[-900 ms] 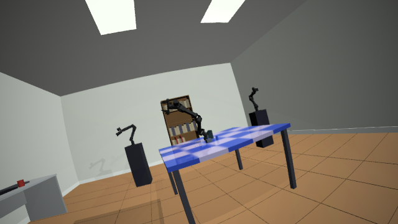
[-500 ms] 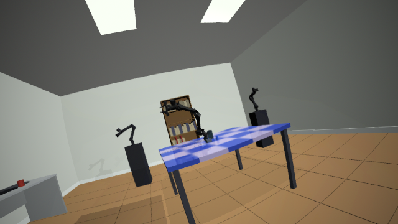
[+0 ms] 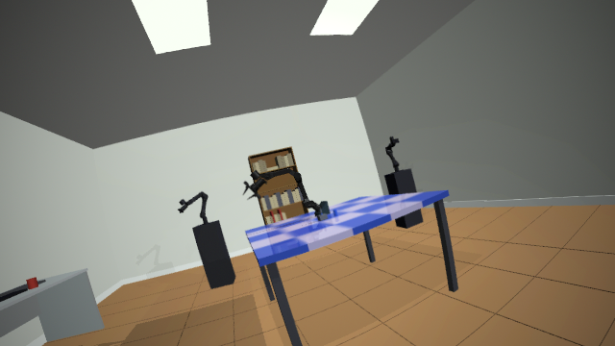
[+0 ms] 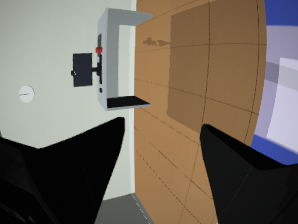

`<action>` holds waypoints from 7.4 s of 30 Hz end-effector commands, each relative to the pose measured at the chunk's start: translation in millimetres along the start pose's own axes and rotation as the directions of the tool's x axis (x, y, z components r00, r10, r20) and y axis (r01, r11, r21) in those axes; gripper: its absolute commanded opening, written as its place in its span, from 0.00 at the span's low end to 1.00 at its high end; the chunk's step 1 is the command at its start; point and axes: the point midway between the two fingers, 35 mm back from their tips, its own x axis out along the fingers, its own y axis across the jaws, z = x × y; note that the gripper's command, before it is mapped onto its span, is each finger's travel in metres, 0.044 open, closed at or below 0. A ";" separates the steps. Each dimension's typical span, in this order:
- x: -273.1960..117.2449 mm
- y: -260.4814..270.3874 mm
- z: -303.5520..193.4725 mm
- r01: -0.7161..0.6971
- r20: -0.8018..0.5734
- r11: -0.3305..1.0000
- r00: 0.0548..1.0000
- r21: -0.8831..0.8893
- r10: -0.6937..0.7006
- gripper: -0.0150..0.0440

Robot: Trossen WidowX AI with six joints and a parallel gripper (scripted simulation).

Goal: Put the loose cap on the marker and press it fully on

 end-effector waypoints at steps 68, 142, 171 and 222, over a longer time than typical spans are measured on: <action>-432.6 -482.5 -225.0 -0.845 -0.028 -0.445 0.458 0.295 -0.888 0.66; -423.4 -506.0 -228.2 -0.849 -0.028 -0.441 0.453 0.290 -0.891 0.25; -379.2 -417.7 -237.2 -0.845 -0.027 -0.446 0.459 0.297 -0.888 0.25; -330.5 -440.2 -236.2 -0.843 -0.028 -0.449 0.463 0.296 -0.886 0.25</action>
